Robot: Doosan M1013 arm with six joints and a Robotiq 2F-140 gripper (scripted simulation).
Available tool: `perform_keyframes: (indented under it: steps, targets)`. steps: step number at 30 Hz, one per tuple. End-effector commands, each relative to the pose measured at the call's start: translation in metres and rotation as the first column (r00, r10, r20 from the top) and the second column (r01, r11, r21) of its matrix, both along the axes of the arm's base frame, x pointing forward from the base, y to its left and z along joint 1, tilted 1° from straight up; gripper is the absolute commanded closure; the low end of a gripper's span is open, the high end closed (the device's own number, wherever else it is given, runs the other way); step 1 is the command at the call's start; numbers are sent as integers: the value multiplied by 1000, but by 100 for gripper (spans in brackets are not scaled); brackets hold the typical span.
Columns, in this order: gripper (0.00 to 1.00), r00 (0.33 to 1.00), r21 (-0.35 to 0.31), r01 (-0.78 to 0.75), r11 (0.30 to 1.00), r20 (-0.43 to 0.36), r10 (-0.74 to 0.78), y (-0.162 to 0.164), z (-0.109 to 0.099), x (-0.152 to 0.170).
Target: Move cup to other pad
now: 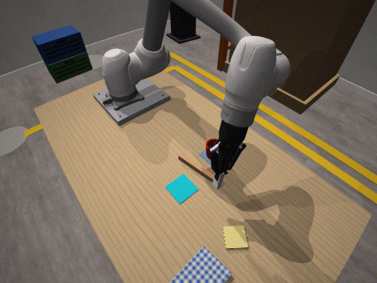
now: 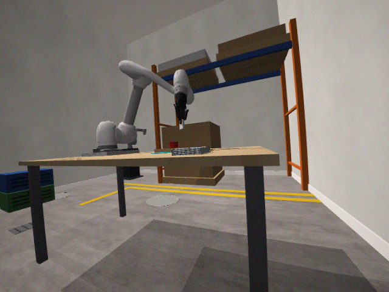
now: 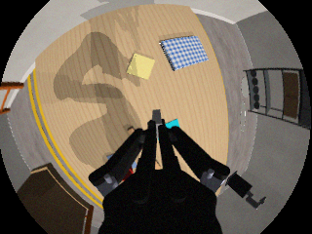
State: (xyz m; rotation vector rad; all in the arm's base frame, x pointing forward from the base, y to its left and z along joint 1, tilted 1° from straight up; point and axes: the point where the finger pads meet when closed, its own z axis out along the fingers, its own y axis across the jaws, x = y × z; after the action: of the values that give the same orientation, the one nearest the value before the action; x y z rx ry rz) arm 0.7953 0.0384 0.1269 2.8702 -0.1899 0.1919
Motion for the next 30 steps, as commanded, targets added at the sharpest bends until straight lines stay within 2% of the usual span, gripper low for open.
perform_keyframes:
  steps: [1,2,3,4,5,6,7,10,12,13,14,15,17,18,23,25,30]
  targets:
    - [100,977,72,209,975,30,-212,29,-8,-33]
    - [100,977,72,209,975,30,-212,29,-8,-33]
    - [100,952,106,300,948,29,-304,41,-11,-48]
    - [100,952,106,300,948,29,-304,41,-11,-48]
    - [100,920,135,384,913,24,-390,53,-14,-63]
    - [100,920,135,384,913,24,-390,53,-14,-63]
    - [100,883,161,461,872,14,-470,64,-17,-77]
    - [100,883,161,461,872,14,-470,64,-17,-77]
    - [100,796,200,595,779,-11,-605,84,-21,-103]
    - [100,796,200,595,779,-11,-605,84,-21,-103]
    - [100,750,214,650,729,-25,-661,92,-23,-115]
    - [100,750,214,650,729,-25,-661,92,-23,-115]
    - [100,658,232,739,632,-52,-751,107,-26,-136]
    - [100,658,232,739,632,-52,-751,107,-26,-136]
    - [100,481,244,861,447,-103,-871,131,-31,-171]
    - [100,441,243,881,406,-114,-890,135,-32,-178]
    - [100,412,242,894,376,-121,-903,139,-32,-183]
